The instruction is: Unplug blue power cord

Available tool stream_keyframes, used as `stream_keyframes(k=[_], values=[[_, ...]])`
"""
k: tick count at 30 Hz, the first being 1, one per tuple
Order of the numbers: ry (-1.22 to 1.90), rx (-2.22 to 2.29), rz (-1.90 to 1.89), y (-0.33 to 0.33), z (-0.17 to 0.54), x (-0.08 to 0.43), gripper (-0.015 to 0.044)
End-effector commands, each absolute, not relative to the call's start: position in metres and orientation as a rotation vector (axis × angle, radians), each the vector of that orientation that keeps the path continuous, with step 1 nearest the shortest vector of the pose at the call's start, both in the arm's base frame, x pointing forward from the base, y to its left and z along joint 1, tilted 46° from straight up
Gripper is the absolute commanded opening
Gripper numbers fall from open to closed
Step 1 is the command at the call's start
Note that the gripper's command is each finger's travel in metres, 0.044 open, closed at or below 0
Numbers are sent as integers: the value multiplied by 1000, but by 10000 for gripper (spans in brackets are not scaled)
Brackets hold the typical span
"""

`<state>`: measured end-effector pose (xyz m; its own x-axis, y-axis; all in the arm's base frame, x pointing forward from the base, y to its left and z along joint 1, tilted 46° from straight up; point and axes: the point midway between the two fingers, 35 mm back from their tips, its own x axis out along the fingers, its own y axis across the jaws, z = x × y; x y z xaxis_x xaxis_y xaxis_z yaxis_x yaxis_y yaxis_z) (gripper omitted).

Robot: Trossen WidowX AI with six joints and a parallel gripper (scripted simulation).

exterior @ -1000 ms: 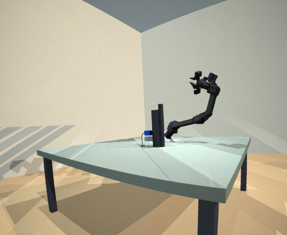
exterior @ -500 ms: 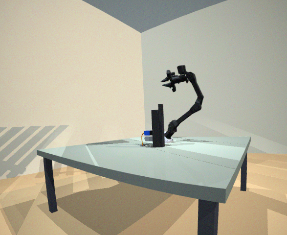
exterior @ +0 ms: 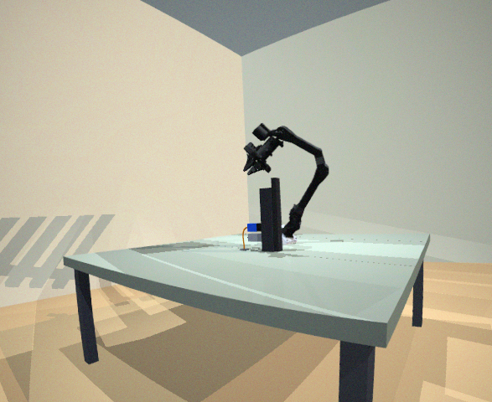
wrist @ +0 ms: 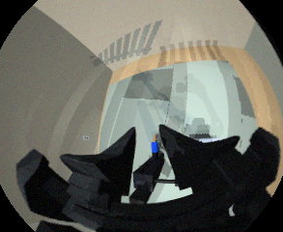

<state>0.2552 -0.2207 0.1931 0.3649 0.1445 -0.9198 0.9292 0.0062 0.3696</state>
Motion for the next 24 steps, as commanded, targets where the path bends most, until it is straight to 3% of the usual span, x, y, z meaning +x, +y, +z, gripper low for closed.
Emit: stream_keyframes(k=[1, 15, 24], values=[[1225, 1431, -732, -191, 155, 274, 160], [1826, 1488, -529, -72, 44, 292, 160], [1878, 1495, -507, -61, 35, 292, 160]])
